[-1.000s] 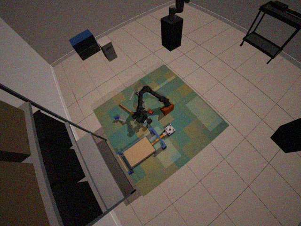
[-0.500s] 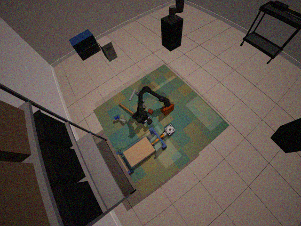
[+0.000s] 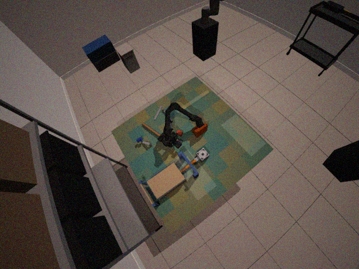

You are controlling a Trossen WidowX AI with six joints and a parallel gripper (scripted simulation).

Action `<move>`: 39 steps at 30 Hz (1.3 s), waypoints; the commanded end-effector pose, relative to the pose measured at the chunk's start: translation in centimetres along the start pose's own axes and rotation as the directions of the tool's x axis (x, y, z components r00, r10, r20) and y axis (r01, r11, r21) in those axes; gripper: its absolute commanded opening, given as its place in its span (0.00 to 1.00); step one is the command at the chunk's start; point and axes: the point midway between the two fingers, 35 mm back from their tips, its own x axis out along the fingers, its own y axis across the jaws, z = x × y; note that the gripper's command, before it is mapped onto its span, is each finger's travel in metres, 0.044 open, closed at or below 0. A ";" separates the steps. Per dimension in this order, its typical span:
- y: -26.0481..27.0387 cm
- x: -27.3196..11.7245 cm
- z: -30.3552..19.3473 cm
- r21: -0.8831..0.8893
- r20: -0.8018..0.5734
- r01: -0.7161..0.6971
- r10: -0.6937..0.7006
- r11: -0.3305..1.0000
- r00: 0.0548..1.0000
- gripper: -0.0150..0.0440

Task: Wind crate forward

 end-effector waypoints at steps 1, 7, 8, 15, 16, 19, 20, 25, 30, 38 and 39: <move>0.0 0.1 0.0 0.002 -0.002 -0.005 0.005 1.000 1.000 0.29; 0.0 0.1 0.0 0.002 -0.002 -0.005 0.005 1.000 1.000 0.25; 0.0 0.1 0.0 0.002 -0.002 -0.005 0.005 1.000 1.000 0.25; 0.1 -2.2 0.6 0.001 0.000 -0.010 0.010 1.000 1.000 0.25; 0.2 -3.3 0.8 0.000 0.000 -0.013 0.013 1.000 1.000 0.25; 0.3 -7.9 1.2 -0.001 -0.002 -0.017 0.017 1.000 1.000 0.25; 0.3 -9.6 1.2 -0.001 -0.003 -0.016 0.016 1.000 1.000 0.25; 0.1 -15.5 0.2 -0.001 -0.010 -0.005 0.005 1.000 1.000 0.25; 0.1 -15.5 0.2 -0.001 -0.010 -0.005 0.005 1.000 1.000 0.25; 3.5 -15.9 0.2 -0.142 0.017 -0.032 0.035 0.989 0.999 0.25; 4.3 -16.0 0.1 -0.176 0.019 -0.039 0.043 0.984 0.999 0.25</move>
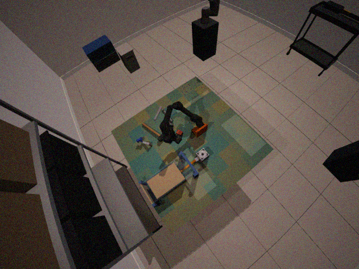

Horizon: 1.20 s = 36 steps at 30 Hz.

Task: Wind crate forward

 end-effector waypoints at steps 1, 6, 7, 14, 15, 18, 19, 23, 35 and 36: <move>3.2 -0.4 -0.2 -0.123 0.009 -0.026 0.028 0.992 1.000 0.25; 7.2 -1.0 -0.5 -0.302 0.017 -0.044 0.051 0.952 0.999 0.25; 8.0 -1.1 -0.6 -0.337 0.018 -0.045 0.055 0.940 0.998 0.25; 13.1 -1.6 -1.7 -0.563 0.024 -0.041 0.065 0.825 0.998 0.25; 13.7 -1.6 -1.9 -0.589 0.023 -0.039 0.065 0.807 0.998 0.25; 15.6 -1.6 -2.7 -0.679 0.018 -0.034 0.063 0.733 0.998 0.25; 16.3 -1.6 -3.0 -0.707 0.016 -0.033 0.062 0.706 0.998 0.25; 18.8 -1.5 -4.3 -0.809 0.007 -0.027 0.056 0.587 0.998 0.25; 25.5 -0.3 -9.4 -0.988 -0.020 -0.022 0.014 0.152 1.000 0.25; 25.9 -0.1 -9.9 -0.993 -0.023 -0.023 0.009 0.113 1.000 0.25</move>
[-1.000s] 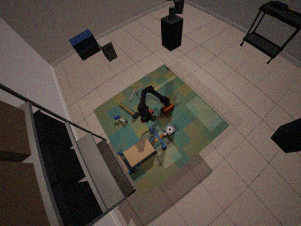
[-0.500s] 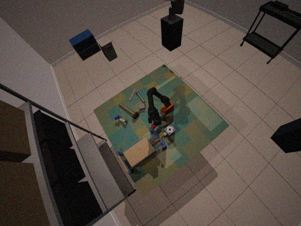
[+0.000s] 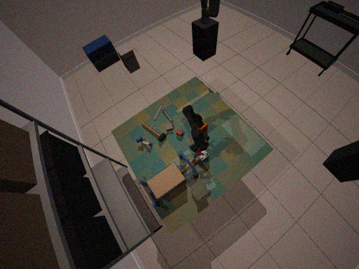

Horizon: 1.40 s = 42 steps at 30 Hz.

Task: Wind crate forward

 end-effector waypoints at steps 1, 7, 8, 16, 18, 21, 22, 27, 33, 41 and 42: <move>2.1 0.7 1.2 -0.135 -0.021 -0.012 0.010 0.991 1.000 0.25; 2.1 0.7 1.3 -0.134 -0.022 0.009 -0.012 0.991 1.000 0.25; 2.1 0.7 1.3 -0.134 -0.022 0.009 -0.012 0.991 1.000 0.25; 2.2 0.6 1.3 -0.137 0.001 0.147 -0.148 0.980 0.989 0.25; 2.2 0.6 1.3 -0.137 0.005 0.173 -0.174 0.975 0.985 0.25; 2.2 0.6 1.3 -0.136 0.013 0.222 -0.222 0.965 0.975 0.25; 2.2 0.6 1.3 -0.136 0.017 0.244 -0.244 0.960 0.970 0.25; 2.2 0.7 1.4 -0.135 0.029 0.318 -0.317 0.939 0.948 0.25; 2.2 0.7 1.4 -0.132 0.045 0.410 -0.408 0.903 0.912 0.25; 2.2 0.7 1.4 -0.125 0.066 0.527 -0.523 0.841 0.850 0.25; 2.2 0.7 1.4 -0.124 0.068 0.541 -0.537 0.832 0.841 0.25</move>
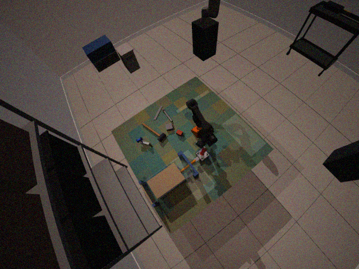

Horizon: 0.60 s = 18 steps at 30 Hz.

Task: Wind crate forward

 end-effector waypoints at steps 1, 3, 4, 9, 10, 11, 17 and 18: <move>-0.1 -0.1 0.0 0.003 0.000 0.075 -0.075 0.997 0.997 0.25; -0.1 -0.1 0.0 0.003 0.001 0.102 -0.102 0.995 0.995 0.25; -0.1 -0.1 0.0 0.003 0.002 0.124 -0.124 0.992 0.992 0.25; -0.1 -0.1 0.0 0.003 0.003 0.200 -0.200 0.980 0.980 0.25; 0.0 -0.1 0.0 0.003 0.004 0.222 -0.222 0.975 0.975 0.25; 0.0 -0.1 0.0 0.003 0.004 0.232 -0.232 0.973 0.973 0.25; 0.0 -0.1 0.0 0.004 0.006 0.328 -0.328 0.945 0.945 0.25; 0.0 -0.1 0.0 0.004 0.007 0.343 -0.343 0.939 0.939 0.25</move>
